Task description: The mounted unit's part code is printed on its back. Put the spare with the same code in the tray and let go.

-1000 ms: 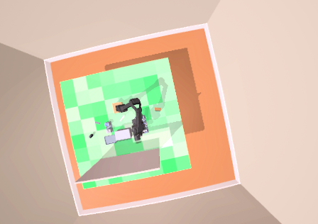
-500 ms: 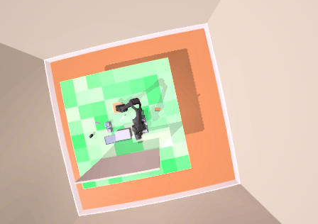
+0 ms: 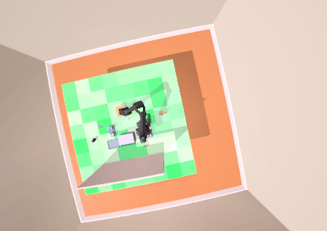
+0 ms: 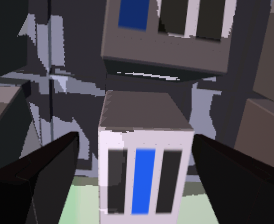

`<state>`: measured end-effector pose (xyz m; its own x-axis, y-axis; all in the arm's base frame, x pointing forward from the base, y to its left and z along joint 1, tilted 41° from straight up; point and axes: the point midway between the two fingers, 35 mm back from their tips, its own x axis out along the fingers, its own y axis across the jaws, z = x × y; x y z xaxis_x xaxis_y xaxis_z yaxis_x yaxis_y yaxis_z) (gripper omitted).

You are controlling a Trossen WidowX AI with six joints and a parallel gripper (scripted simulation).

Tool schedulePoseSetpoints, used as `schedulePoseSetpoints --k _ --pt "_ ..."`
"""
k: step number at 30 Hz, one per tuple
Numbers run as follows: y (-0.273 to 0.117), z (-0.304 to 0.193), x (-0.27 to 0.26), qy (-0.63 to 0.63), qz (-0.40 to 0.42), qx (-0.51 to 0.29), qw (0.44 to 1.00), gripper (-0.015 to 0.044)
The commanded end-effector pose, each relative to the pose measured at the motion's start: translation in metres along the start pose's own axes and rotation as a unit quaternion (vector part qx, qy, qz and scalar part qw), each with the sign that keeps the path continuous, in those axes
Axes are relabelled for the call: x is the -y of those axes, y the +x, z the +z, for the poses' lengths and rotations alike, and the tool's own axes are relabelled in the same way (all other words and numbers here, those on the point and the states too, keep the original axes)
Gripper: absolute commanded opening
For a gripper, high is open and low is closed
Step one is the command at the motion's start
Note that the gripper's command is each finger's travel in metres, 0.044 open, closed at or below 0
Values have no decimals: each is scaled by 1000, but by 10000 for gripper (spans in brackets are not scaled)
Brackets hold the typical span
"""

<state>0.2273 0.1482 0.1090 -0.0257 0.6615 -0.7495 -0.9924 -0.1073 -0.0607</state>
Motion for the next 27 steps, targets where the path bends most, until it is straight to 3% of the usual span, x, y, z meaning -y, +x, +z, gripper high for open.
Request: schedulePoseSetpoints --k 1,4,9,16,21,27 --pt "2 -1 -1 2 1 -2 1000 300" --pt "2 -1 -1 2 1 -2 1000 300" --pt "1 0 -1 0 1 0 1000 169" --pt "1 0 -1 0 1 0 1000 122" --pt "1 0 -1 0 1 0 1000 0" --pt "1 0 -1 0 1 0 1000 0"
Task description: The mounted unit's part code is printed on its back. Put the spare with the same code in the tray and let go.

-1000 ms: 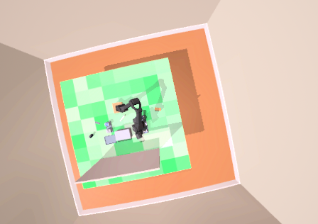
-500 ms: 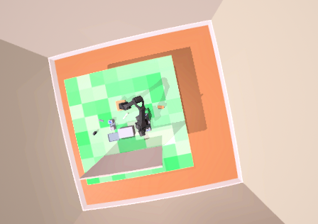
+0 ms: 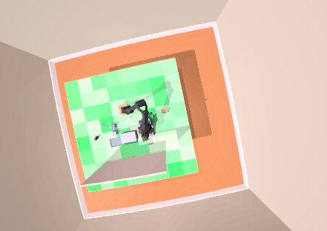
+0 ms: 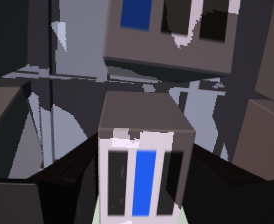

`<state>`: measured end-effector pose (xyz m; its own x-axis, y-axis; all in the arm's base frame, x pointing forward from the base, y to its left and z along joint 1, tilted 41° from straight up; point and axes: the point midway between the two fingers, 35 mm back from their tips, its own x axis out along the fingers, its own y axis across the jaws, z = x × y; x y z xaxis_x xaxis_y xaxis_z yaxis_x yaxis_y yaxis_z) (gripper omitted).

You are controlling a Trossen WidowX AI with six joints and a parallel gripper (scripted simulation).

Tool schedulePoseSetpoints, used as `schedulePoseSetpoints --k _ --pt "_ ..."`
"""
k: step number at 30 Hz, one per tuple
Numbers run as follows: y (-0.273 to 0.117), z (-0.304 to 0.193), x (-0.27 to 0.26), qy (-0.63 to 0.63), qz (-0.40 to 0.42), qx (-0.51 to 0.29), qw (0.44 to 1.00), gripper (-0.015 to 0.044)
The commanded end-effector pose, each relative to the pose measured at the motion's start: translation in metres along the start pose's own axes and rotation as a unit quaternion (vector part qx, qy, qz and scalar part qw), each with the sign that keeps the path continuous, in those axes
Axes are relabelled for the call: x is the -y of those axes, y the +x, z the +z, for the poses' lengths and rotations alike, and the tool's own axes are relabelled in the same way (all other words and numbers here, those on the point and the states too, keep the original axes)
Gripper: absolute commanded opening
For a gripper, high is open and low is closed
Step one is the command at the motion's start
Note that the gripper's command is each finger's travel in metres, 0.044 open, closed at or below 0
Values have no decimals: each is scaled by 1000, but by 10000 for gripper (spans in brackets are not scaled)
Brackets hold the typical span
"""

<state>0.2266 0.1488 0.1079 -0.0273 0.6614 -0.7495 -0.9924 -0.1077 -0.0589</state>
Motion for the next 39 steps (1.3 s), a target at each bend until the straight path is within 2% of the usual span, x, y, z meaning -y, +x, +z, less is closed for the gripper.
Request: schedulePoseSetpoints --k 1,16,23,35,39 --pt "0 0 0 0 0 0 1000 0" --pt "-75 -1 1 2 1 -4 1000 0" --pt "-78 -2 1 5 1 -5 1000 0" --pt "-128 6 1 22 -3 -4 1000 0" --pt "-132 4 3 23 -4 -4 1000 0"
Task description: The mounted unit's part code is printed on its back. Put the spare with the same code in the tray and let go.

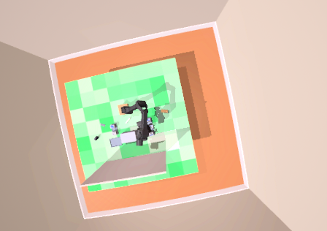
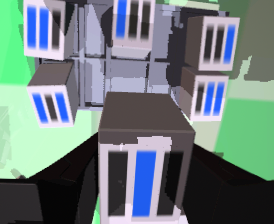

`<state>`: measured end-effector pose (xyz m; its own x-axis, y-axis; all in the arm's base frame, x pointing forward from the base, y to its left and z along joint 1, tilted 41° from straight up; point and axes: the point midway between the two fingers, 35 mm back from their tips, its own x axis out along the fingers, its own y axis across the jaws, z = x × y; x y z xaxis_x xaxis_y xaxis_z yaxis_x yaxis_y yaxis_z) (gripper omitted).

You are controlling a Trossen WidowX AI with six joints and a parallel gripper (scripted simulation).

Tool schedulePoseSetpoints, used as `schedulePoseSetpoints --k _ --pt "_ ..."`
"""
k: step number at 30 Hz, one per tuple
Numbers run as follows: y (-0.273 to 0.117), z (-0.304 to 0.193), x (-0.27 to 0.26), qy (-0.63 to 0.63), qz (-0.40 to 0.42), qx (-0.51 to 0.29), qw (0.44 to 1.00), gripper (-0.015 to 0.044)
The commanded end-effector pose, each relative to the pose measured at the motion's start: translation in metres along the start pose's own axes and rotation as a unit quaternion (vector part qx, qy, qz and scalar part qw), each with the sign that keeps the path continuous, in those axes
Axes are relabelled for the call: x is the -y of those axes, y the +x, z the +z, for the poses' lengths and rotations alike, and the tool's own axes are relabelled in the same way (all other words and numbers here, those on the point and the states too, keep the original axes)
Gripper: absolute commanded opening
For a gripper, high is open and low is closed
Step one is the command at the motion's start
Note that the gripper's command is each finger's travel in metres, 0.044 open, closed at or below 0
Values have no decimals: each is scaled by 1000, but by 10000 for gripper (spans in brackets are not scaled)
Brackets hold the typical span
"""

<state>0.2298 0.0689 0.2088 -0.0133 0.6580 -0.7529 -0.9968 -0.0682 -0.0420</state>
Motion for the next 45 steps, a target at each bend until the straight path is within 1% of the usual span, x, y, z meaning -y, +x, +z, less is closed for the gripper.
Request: schedulePoseSetpoints --k 1,13,24,45 --pt "-4 -6 6 3 3 -2 1000 0" --pt "-15 -53 47 5 -1 -13 1000 0" --pt "-24 -105 77 10 -3 -19 1000 0" --pt "-29 -221 106 2 0 -22 1000 0"
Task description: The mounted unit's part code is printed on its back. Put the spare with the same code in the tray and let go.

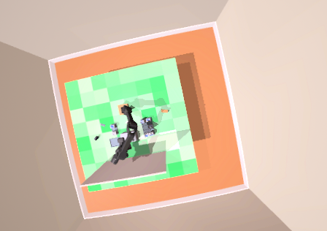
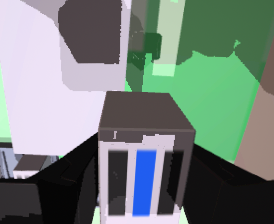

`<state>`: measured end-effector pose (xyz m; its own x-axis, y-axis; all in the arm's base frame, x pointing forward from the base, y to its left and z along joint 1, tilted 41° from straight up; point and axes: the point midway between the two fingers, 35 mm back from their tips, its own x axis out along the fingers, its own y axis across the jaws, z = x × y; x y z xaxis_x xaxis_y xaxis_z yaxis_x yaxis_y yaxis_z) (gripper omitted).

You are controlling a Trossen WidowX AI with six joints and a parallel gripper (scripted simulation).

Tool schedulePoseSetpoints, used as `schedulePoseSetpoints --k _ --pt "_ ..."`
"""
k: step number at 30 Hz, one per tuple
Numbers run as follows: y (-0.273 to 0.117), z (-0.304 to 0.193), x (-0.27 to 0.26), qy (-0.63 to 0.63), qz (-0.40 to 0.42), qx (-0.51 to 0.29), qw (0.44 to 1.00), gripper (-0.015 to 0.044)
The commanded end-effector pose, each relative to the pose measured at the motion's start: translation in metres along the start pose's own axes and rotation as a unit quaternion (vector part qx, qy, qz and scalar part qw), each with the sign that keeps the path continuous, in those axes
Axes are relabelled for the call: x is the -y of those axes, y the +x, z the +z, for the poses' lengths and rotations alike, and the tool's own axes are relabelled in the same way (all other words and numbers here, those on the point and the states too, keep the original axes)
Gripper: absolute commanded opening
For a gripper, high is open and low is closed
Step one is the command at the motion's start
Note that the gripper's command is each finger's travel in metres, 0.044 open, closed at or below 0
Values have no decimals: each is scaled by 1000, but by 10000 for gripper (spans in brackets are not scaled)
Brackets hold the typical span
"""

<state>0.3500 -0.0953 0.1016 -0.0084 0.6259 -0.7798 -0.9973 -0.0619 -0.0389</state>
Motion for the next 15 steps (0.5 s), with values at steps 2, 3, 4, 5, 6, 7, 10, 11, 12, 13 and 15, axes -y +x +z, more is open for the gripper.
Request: schedulePoseSetpoints --k 2,3,4,5,6,7,10,11,12,13,15 --pt "2 -30 3 -3 1 -1 1000 0" --pt "2 -35 3 -4 2 -1 1000 0" --pt "3 -41 3 -5 2 -1 1000 0" --pt "4 -47 3 -6 2 -1 1000 0" --pt "4 -53 3 -7 2 0 1000 0" --pt "5 -59 3 -7 3 0 1000 0" --pt "8 -77 2 -10 3 1 1000 0" --pt "9 -83 2 -11 3 1 1000 0" --pt "10 -89 1 -12 4 2 1000 0" --pt "11 -95 0 -13 4 2 1000 0" --pt "13 -106 -1 -14 4 3 1000 0"
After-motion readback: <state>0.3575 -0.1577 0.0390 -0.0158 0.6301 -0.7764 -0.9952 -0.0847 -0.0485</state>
